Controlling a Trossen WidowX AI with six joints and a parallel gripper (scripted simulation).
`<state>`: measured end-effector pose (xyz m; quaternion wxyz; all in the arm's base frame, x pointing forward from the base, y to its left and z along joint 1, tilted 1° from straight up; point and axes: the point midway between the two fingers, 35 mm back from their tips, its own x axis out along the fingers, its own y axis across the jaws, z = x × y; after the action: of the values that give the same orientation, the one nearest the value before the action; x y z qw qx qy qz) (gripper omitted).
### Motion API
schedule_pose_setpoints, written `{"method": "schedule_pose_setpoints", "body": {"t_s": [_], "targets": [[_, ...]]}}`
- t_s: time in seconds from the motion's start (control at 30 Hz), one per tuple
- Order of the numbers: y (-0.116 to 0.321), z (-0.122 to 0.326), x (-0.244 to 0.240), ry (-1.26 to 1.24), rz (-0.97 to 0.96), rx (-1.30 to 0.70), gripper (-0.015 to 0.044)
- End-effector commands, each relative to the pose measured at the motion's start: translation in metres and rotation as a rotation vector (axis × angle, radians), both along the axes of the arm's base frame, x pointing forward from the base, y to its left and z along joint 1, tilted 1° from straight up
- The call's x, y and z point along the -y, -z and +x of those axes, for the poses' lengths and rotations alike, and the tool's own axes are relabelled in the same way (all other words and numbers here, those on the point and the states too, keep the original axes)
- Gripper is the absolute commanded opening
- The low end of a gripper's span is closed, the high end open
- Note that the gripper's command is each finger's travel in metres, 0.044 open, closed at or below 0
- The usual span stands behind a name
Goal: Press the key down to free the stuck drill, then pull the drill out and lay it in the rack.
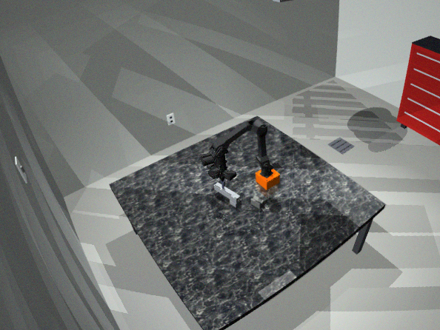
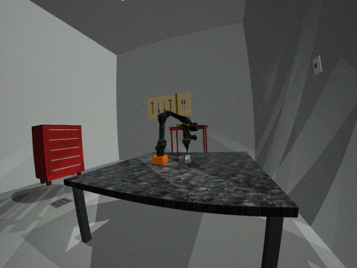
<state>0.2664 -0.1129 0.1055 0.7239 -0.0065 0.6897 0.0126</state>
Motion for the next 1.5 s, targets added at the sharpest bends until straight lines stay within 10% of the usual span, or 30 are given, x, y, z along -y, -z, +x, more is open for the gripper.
{"method": "schedule_pose_setpoints", "body": {"t_s": [0.0,1.47], "targets": [[0.007,-0.003,0.002,0.009,-0.003,-0.008,0.0],[0.021,-0.004,0.001,0.009,-0.003,-0.009,0.0]]}}
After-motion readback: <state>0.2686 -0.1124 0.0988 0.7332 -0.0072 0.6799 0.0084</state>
